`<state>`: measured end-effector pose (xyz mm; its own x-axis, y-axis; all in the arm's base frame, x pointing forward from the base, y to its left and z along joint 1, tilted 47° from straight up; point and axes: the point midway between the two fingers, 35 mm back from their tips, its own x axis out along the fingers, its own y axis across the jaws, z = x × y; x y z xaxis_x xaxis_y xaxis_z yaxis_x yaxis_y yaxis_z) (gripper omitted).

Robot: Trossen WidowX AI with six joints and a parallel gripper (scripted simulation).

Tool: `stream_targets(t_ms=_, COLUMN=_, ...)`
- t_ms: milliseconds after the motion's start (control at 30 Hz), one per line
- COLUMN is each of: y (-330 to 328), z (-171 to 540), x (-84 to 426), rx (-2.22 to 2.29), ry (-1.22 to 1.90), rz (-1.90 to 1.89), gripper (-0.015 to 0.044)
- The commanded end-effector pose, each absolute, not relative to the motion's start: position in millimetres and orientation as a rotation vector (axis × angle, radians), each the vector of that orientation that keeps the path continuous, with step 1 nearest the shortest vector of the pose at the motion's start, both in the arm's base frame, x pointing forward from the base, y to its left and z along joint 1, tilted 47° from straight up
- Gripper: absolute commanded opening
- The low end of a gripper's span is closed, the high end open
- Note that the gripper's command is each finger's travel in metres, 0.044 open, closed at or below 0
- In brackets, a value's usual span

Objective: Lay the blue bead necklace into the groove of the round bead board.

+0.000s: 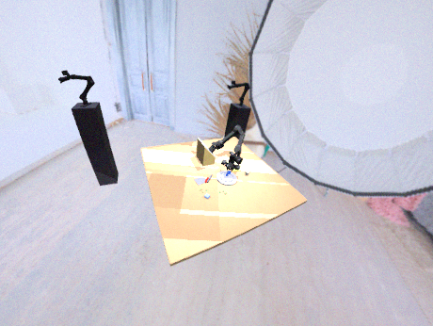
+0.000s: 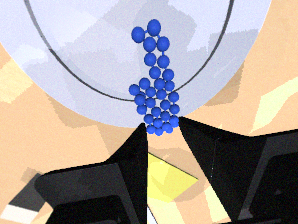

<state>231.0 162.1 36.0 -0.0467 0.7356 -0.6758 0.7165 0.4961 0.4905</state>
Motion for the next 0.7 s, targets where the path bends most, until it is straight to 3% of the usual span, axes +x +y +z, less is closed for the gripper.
stream_targets(t_ms=0, y=162, z=36, x=231, rx=1.226, ry=1.768, rz=0.026, gripper=0.0)
stream_targets(t_ms=667, y=141, z=50, x=240, rx=1.225, ry=1.768, rz=0.017, gripper=0.0)
